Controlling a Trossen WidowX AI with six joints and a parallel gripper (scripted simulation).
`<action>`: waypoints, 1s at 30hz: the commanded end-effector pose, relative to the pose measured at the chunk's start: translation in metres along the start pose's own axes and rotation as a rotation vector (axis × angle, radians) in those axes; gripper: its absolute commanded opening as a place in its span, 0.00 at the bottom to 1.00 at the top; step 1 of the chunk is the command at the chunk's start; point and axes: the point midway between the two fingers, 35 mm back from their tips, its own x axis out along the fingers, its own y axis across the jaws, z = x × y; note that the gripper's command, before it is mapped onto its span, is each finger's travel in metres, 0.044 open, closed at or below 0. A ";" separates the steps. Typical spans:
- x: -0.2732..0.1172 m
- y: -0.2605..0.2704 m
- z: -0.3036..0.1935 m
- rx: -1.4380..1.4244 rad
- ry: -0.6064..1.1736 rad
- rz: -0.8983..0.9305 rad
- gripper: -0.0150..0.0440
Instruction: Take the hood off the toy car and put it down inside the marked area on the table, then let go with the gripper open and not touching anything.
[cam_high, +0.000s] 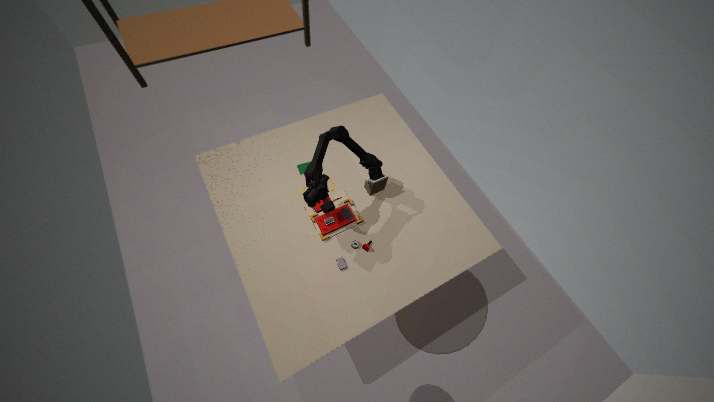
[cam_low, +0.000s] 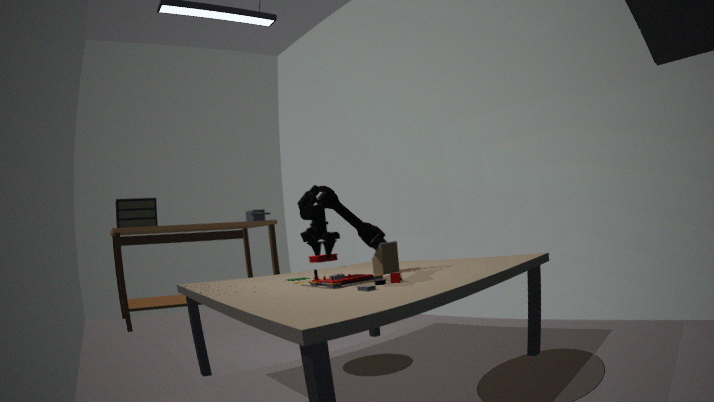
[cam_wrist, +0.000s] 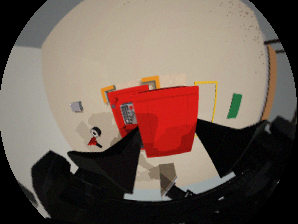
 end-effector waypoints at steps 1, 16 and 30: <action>-0.003 -0.020 -0.002 -0.001 -0.004 -0.001 0.25; -0.005 -0.088 -0.017 0.002 -0.004 -0.006 0.25; -0.004 -0.144 -0.043 0.007 0.000 -0.020 0.25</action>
